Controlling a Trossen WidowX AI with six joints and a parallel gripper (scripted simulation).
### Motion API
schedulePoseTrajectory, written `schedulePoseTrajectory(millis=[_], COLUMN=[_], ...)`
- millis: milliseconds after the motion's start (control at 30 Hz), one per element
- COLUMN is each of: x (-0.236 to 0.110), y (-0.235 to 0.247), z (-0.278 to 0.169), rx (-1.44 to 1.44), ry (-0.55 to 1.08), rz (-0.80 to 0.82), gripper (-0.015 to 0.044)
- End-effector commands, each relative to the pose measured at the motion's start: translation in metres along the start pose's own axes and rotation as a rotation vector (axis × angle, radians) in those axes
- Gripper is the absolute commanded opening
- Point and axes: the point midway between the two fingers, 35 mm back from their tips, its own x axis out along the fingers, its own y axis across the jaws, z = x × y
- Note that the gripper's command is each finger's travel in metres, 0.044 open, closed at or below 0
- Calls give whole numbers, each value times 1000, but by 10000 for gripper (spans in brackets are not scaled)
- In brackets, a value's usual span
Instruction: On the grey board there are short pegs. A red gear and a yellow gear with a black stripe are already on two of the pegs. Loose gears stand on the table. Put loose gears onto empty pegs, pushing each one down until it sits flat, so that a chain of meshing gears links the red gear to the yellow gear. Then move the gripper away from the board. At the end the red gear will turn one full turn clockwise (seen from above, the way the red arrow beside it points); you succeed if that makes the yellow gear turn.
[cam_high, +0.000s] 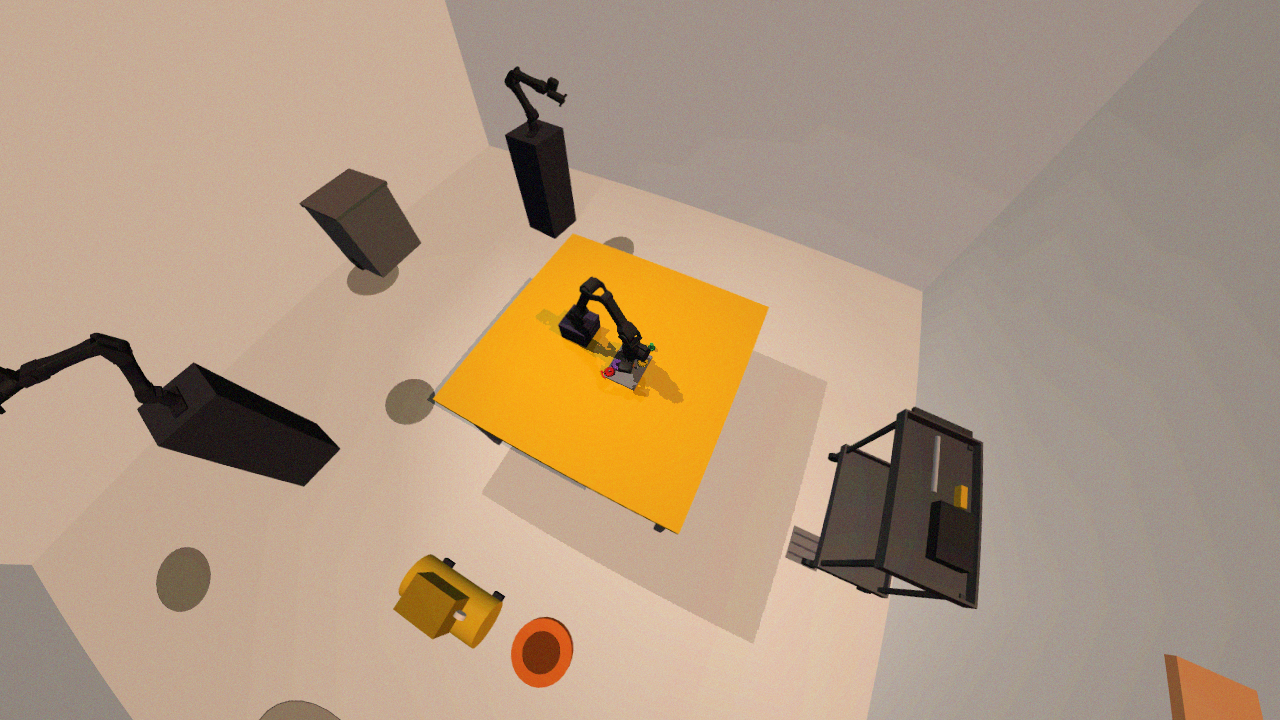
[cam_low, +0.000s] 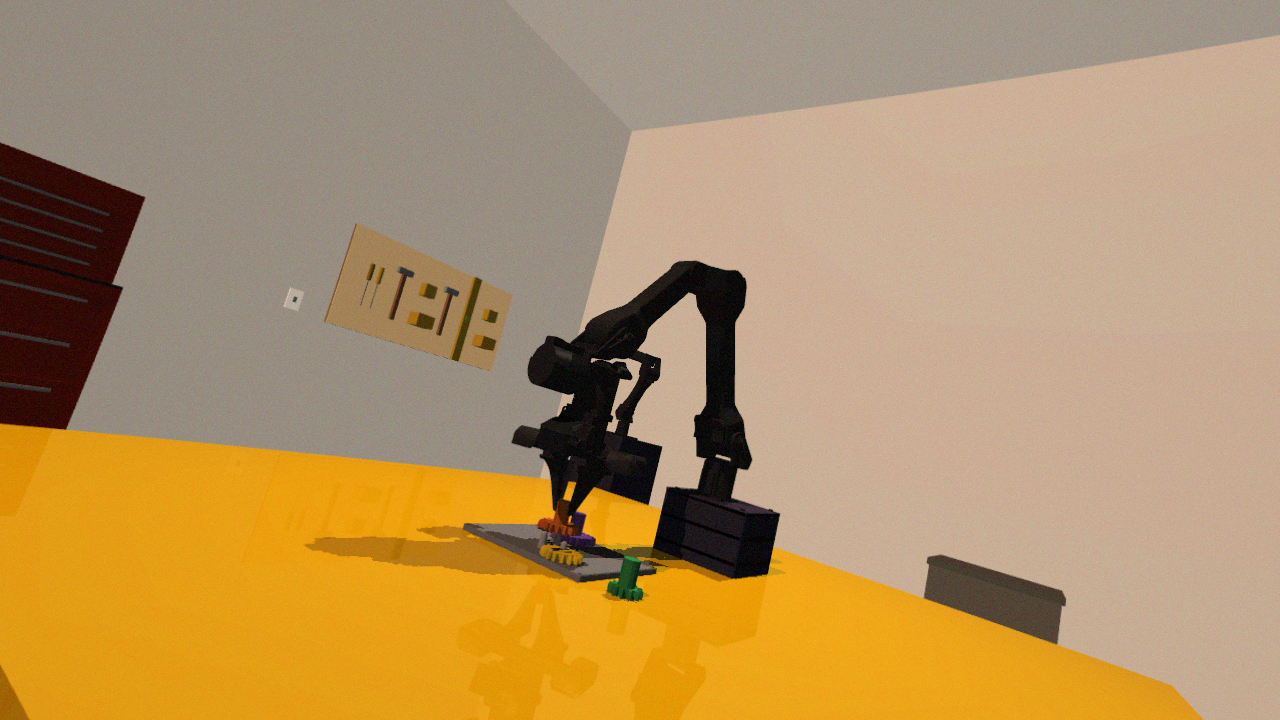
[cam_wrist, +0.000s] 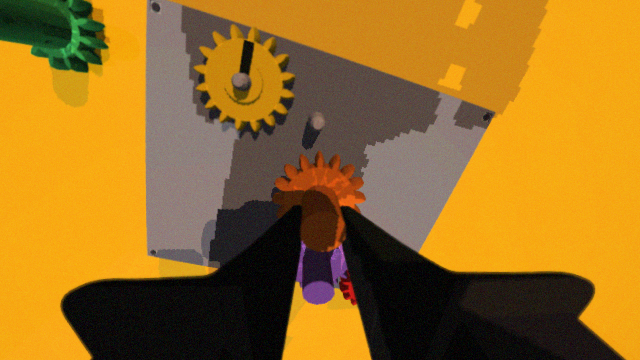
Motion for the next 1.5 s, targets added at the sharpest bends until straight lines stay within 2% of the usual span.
schedulePoseTrajectory(millis=[0, 200, 433, 1067, 1467], x=[0, 0, 7, 3, 7], y=[1, 0, 0, 0, 2], z=[-3, -3, -2, -2, -2], rx=[-89, -236, -228, 138, -17], ry=[10, 10, 10, 10, 10], rz=[5, 6, 6, 4, 5], gripper=[0, 0, 0, 0, 0])
